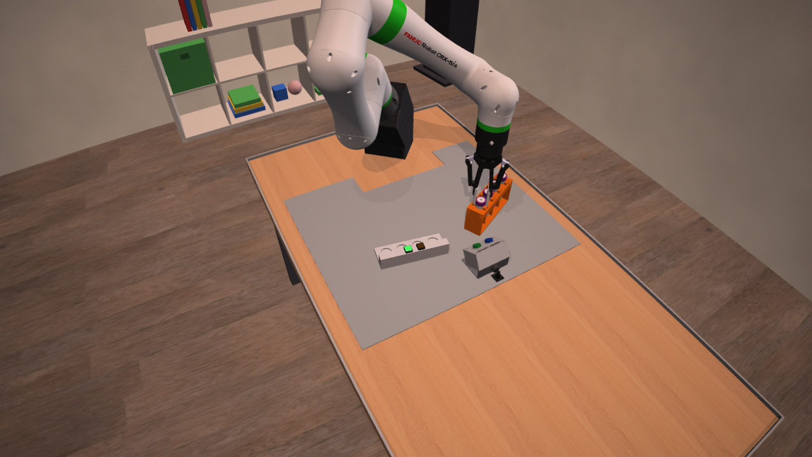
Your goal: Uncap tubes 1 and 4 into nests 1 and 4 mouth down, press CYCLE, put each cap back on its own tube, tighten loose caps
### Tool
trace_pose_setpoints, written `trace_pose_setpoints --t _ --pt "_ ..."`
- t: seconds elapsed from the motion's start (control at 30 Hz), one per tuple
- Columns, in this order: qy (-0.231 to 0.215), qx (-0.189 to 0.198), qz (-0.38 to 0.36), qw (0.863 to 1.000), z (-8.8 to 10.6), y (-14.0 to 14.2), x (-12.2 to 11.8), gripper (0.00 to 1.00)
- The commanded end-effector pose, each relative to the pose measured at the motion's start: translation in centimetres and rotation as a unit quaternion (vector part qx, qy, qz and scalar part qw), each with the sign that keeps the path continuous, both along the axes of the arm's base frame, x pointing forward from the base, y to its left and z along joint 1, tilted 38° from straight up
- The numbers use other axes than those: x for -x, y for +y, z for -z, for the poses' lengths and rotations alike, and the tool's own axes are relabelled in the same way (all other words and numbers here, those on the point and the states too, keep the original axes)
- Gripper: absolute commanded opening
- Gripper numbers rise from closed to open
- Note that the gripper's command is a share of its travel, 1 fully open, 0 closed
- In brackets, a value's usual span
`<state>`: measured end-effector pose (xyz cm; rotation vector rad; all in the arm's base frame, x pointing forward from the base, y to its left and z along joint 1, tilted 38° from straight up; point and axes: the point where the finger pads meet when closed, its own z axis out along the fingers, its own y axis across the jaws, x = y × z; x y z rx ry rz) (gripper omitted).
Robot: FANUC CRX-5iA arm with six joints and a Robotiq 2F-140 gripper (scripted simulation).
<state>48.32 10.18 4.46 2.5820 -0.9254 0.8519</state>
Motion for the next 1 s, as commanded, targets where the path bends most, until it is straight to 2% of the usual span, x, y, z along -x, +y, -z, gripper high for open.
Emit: trace_pose_setpoints --t 0.0,0.07,0.13,0.23,0.33,0.5,0.53,0.6,0.83,0.87,0.97 --pt "-0.05 -0.049 0.089 0.994 0.03 0.0 0.0 0.0" --pt "-0.071 -0.07 0.128 0.987 0.04 0.0 -0.01 0.0" --pt "-0.071 -0.07 0.128 0.987 0.04 0.0 -0.01 0.0" --pt "-0.102 -0.103 0.186 0.972 0.05 -0.01 -0.01 0.0" --pt "-0.133 -0.134 0.243 0.951 0.06 -0.02 -0.02 0.0" --pt "-0.178 -0.182 0.328 0.91 0.08 -0.03 -0.03 0.0" --pt "-0.182 -0.185 0.335 0.906 0.08 -0.03 -0.03 0.0" --pt "-0.201 -0.205 0.369 0.884 0.09 -0.03 -0.04 0.0" --pt "-0.201 -0.205 0.369 0.884 0.09 -0.03 -0.04 0.0" --pt "-0.201 -0.205 0.369 0.884 0.09 -0.03 -0.04 0.35" --pt "-0.201 -0.205 0.369 0.884 0.09 -0.03 -0.04 0.35"
